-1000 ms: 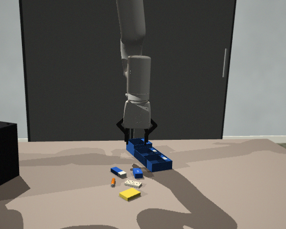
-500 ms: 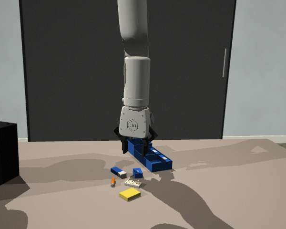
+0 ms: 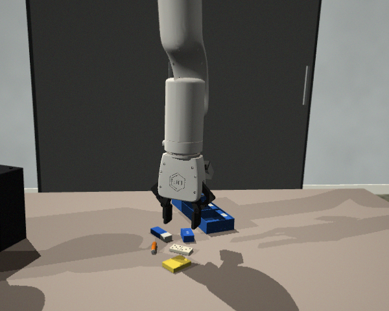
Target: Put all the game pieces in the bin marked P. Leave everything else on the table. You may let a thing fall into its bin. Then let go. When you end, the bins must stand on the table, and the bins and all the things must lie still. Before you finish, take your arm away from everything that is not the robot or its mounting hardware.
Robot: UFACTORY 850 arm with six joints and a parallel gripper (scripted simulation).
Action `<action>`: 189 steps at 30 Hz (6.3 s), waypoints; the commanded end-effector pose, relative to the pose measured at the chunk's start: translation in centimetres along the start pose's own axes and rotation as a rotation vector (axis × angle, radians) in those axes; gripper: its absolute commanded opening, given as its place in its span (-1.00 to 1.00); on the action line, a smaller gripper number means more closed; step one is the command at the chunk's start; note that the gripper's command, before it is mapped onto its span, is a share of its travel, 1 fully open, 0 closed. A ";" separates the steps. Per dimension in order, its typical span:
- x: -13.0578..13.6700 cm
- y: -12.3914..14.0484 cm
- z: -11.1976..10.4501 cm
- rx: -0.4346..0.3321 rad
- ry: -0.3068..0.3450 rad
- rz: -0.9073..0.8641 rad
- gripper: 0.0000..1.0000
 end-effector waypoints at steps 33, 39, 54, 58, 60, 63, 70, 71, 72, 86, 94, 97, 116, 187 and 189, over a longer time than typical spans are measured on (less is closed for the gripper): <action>0.0 -1.1 -0.1 0.009 0.003 -0.001 0.42; 0.0 -1.0 -0.1 0.009 0.003 -0.001 0.42; 0.0 -1.0 0.7 0.009 0.003 -0.001 0.42; 0.0 -1.0 2.3 0.009 0.003 -0.001 0.42; 0.0 -1.0 3.1 0.009 0.003 -0.001 0.42; 0.0 -1.0 4.3 0.009 0.003 -0.001 0.42; 0.1 -1.1 5.4 0.010 0.003 -0.001 0.42; 0.1 -1.1 5.4 0.009 0.003 -0.001 0.42; 0.1 -1.1 5.4 0.009 0.003 -0.001 0.42; 0.1 -1.1 6.5 0.009 0.002 -0.001 0.42; 0.0 -1.1 6.6 0.009 0.002 -0.001 0.42; 0.0 -1.1 6.6 0.009 0.002 -0.001 0.42; 0.0 -1.1 6.6 0.009 0.002 -0.001 -1.00; -0.2 -2.2 -0.1 0.010 0.003 -0.001 -1.00; -0.3 -3.4 -0.1 0.010 0.003 -0.001 -1.00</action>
Point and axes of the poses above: the point where the finger pads meet when closed, its own z axis out along the fingers, its own x axis across the jaws, y = z × x, the point moved 7 cm from there along -z, back along the fingers, and after that the axes turned 15 degrees about -z, right-handed, at the moved point
